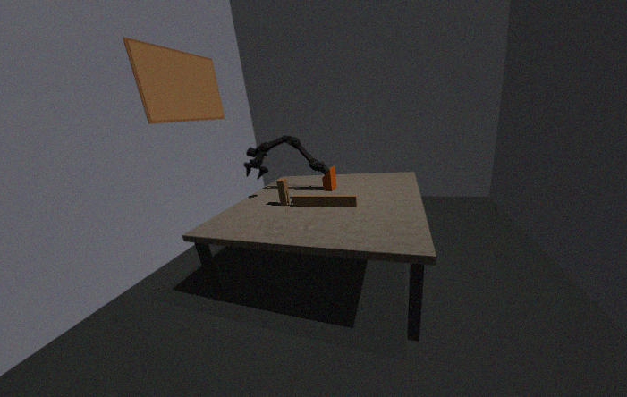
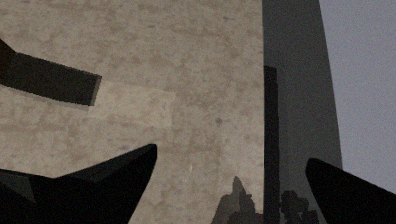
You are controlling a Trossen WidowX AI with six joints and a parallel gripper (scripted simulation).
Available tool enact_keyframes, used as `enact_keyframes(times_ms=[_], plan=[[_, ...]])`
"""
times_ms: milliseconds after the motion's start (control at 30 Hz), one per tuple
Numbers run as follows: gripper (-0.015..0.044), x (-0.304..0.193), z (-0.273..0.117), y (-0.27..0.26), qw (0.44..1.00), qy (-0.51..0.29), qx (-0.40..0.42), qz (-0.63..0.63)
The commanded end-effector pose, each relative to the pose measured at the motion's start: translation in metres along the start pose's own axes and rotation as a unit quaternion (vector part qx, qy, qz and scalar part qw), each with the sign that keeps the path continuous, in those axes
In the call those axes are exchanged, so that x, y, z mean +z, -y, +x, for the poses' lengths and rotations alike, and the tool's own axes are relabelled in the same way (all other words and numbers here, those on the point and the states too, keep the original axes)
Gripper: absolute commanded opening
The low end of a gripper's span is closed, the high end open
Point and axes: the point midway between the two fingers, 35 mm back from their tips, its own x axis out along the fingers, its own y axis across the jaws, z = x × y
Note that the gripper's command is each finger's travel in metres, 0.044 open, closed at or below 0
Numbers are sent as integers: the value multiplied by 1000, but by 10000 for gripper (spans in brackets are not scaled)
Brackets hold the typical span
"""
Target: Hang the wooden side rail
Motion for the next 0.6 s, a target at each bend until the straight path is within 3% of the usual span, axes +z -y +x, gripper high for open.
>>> enact_keyframes(times_ms=[0, 267, 567], plan=[[440, 8, 15, -24, 991, -13, 10, 132], [440, 26, 34, -69, 930, -32, 16, 366], [440, 43, 46, -121, 808, -52, 7, 586]])
